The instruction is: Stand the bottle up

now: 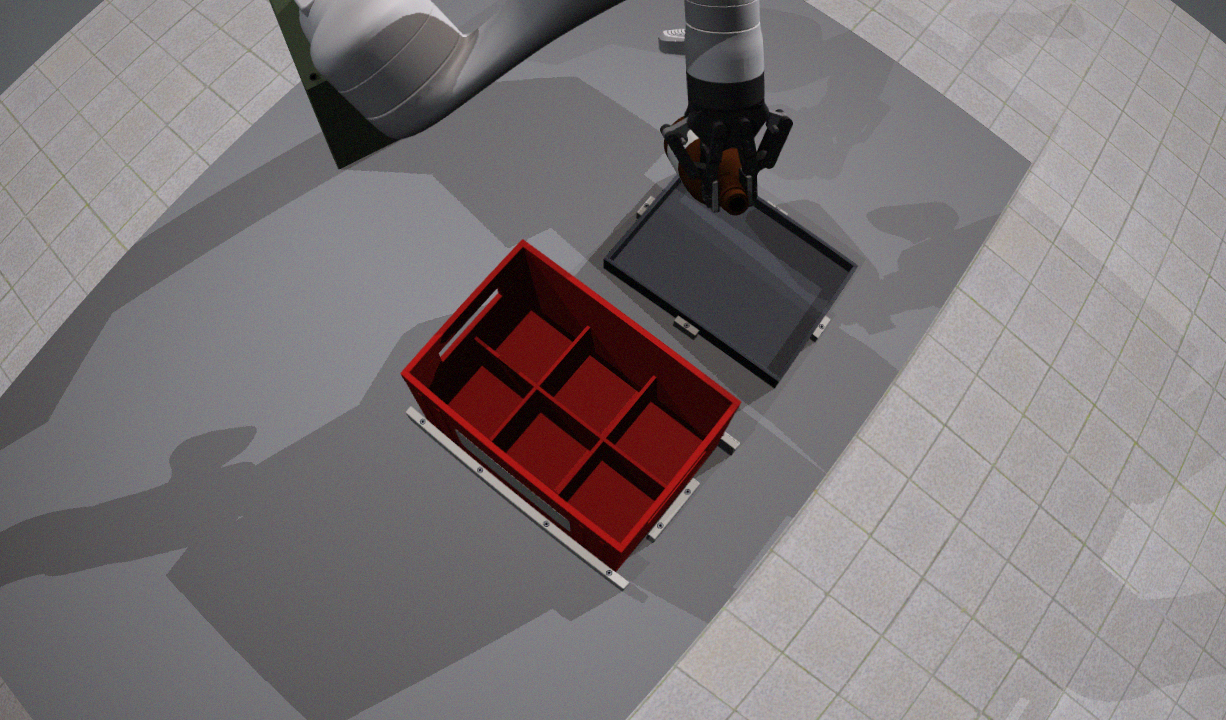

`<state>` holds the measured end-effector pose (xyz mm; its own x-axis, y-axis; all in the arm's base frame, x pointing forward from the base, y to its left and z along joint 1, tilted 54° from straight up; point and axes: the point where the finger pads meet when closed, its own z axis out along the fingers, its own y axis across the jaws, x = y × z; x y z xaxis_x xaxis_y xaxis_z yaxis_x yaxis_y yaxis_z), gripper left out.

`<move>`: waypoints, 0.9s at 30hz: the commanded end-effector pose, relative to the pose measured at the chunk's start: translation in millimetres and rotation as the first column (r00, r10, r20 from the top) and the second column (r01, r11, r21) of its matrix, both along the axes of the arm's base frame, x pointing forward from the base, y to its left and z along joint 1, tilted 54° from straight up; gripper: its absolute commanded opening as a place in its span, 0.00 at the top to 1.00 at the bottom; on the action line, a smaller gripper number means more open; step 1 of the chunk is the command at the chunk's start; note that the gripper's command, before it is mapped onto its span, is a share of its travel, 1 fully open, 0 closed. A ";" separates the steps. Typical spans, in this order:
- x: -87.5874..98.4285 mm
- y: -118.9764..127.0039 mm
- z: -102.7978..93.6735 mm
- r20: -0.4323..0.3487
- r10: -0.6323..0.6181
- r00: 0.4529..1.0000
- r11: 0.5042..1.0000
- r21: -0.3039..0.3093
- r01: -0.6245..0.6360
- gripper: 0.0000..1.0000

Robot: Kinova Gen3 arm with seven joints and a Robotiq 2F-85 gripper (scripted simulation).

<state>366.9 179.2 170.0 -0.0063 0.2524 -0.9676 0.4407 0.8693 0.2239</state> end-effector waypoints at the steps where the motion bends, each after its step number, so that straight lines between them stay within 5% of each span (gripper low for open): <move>1: -0.2 0.5 0.2 0.000 0.001 1.000 1.000 0.001 -0.001 1.00; 27: 0.4 0.6 0.2 0.048 -0.012 0.999 1.000 -0.023 0.013 1.00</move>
<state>367.2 179.1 172.0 0.0361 0.2398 -0.9701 0.4435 0.8661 0.2306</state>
